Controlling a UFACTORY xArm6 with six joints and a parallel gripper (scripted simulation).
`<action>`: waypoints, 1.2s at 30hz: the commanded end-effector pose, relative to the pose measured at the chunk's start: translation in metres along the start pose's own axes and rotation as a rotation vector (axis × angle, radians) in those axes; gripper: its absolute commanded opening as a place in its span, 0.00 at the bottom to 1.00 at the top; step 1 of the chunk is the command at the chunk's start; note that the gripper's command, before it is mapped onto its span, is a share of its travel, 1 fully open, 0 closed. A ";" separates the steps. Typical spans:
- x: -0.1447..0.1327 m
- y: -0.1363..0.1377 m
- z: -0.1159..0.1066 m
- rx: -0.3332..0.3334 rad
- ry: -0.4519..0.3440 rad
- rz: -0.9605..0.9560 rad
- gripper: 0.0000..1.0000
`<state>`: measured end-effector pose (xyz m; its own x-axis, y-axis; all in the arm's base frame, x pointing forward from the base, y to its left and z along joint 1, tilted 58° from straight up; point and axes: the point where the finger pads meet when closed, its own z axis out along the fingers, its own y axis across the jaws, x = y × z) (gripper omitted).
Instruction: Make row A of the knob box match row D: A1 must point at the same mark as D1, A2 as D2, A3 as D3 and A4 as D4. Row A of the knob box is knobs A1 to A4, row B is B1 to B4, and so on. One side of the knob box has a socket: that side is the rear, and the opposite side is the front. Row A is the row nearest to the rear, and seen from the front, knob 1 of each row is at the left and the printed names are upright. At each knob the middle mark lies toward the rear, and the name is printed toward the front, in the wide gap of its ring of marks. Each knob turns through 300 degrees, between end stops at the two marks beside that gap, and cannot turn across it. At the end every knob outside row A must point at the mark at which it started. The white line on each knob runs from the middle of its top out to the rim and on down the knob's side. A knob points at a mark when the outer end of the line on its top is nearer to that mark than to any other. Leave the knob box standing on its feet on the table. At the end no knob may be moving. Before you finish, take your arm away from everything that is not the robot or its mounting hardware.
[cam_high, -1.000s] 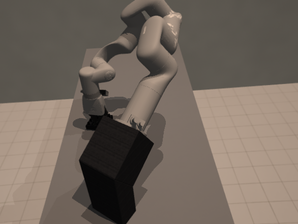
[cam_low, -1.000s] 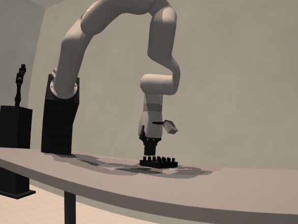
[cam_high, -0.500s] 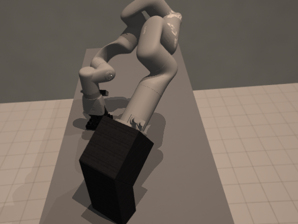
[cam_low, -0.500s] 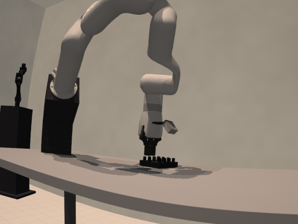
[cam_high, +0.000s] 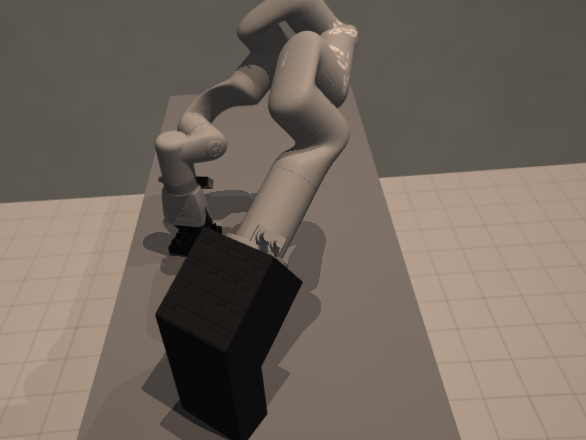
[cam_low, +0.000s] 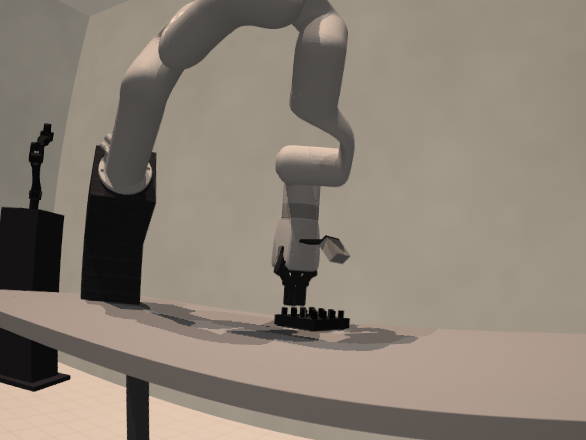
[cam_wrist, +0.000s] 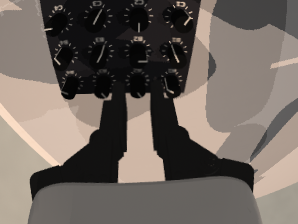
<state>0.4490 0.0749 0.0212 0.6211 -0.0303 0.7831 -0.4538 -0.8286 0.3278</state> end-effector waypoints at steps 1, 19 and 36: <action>0.000 -0.001 -0.001 0.002 0.001 0.000 0.19; 0.000 -0.001 0.007 0.002 0.001 0.000 0.19; 0.000 -0.001 0.011 0.002 0.001 0.000 0.19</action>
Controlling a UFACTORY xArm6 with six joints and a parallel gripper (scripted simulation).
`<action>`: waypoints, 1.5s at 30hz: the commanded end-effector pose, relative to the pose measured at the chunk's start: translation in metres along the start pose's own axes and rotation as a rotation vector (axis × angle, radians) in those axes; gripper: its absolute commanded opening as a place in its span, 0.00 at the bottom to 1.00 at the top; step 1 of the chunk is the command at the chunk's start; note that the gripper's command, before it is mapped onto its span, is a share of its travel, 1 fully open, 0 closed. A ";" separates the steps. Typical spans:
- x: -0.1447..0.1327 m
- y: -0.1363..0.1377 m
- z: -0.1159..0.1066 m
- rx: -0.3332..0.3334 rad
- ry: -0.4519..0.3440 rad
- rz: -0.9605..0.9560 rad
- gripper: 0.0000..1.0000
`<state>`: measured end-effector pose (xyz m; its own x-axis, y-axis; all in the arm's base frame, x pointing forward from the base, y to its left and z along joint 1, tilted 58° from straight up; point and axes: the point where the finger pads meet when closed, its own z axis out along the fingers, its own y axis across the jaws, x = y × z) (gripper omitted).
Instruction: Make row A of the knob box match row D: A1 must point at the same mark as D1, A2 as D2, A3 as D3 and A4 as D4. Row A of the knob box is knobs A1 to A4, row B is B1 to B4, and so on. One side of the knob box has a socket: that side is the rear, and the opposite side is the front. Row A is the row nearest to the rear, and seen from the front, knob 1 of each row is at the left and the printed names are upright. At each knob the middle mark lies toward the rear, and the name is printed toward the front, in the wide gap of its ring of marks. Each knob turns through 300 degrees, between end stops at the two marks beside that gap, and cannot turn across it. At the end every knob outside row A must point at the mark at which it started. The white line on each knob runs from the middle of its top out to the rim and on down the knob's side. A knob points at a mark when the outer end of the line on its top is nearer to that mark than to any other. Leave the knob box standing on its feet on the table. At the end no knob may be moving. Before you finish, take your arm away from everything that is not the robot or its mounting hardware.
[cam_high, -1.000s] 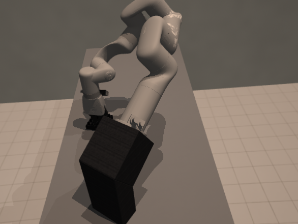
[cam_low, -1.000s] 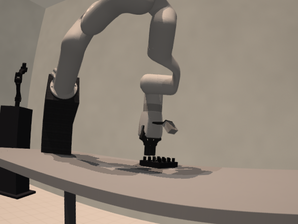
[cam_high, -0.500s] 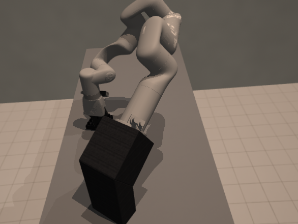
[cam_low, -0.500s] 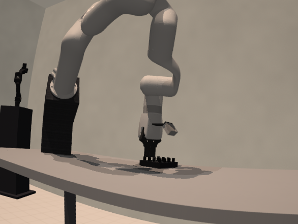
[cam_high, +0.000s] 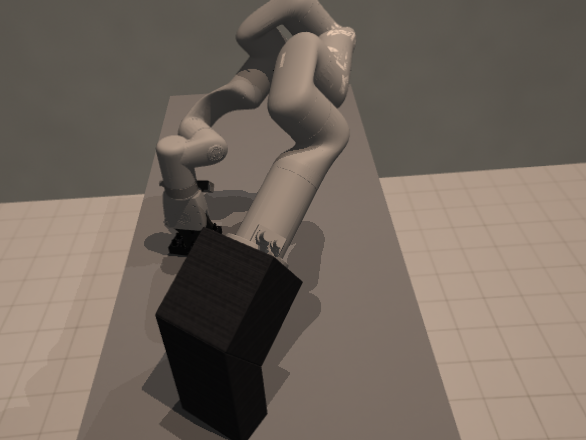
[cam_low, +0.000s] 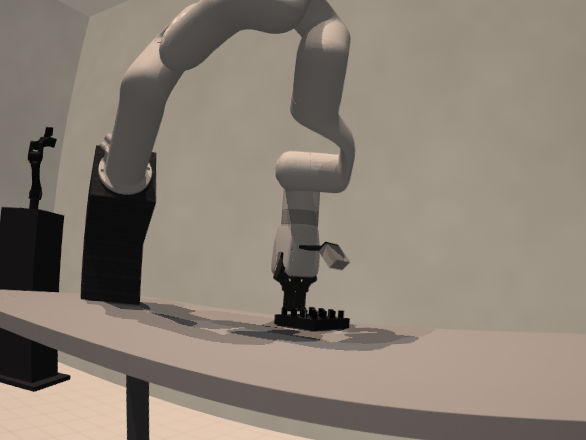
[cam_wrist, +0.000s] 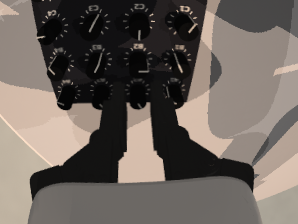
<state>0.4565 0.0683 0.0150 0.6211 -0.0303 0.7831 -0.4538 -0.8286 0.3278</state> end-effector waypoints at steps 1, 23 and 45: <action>0.000 -0.001 0.000 0.002 0.001 0.000 0.19; 0.000 -0.001 0.000 0.002 0.001 0.000 0.19; 0.000 -0.001 0.000 0.002 0.001 0.000 0.08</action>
<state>0.4567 0.0682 0.0149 0.6210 -0.0304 0.7832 -0.4538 -0.8286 0.3277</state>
